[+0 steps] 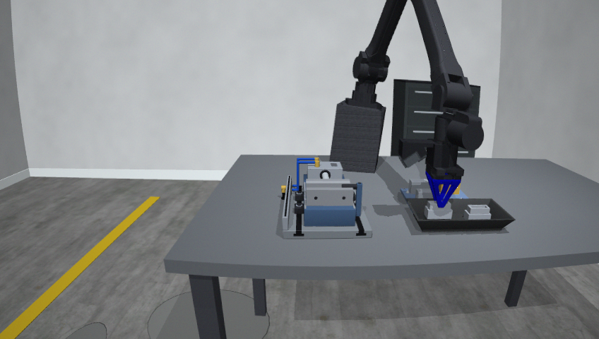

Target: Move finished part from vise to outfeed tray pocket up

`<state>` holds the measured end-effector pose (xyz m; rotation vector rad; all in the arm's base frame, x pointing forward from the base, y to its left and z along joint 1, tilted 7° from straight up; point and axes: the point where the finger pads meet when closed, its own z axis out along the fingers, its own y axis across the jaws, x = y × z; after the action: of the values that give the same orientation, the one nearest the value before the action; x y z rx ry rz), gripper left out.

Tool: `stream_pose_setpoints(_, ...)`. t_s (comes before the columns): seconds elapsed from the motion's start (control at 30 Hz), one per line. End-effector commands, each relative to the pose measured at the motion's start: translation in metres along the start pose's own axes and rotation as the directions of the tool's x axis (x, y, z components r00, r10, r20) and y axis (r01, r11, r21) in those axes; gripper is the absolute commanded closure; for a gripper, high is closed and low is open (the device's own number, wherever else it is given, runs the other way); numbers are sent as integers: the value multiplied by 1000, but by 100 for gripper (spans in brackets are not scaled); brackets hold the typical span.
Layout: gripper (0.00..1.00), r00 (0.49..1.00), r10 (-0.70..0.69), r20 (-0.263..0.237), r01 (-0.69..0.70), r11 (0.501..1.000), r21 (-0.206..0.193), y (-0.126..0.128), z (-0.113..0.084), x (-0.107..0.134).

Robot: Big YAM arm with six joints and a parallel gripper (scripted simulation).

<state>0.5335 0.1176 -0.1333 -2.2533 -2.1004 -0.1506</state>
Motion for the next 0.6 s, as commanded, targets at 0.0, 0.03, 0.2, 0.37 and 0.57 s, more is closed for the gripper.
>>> stream_pose_setpoints(0.0,100,1000,-4,-1,4,1000,-12,1,1,7)
stream_pose_setpoints(0.03,100,1000,-4,-1,4,1000,-12,1,1,7)
stream_pose_setpoints(0.2,100,1000,-4,-1,4,1000,-11,1,4,7)
stream_pose_setpoints(0.37,100,1000,-3,-1,3,1000,-13,1,6,7)
stream_pose_setpoints(0.57,100,1000,-5,-3,5,1000,-20,3,4,8)
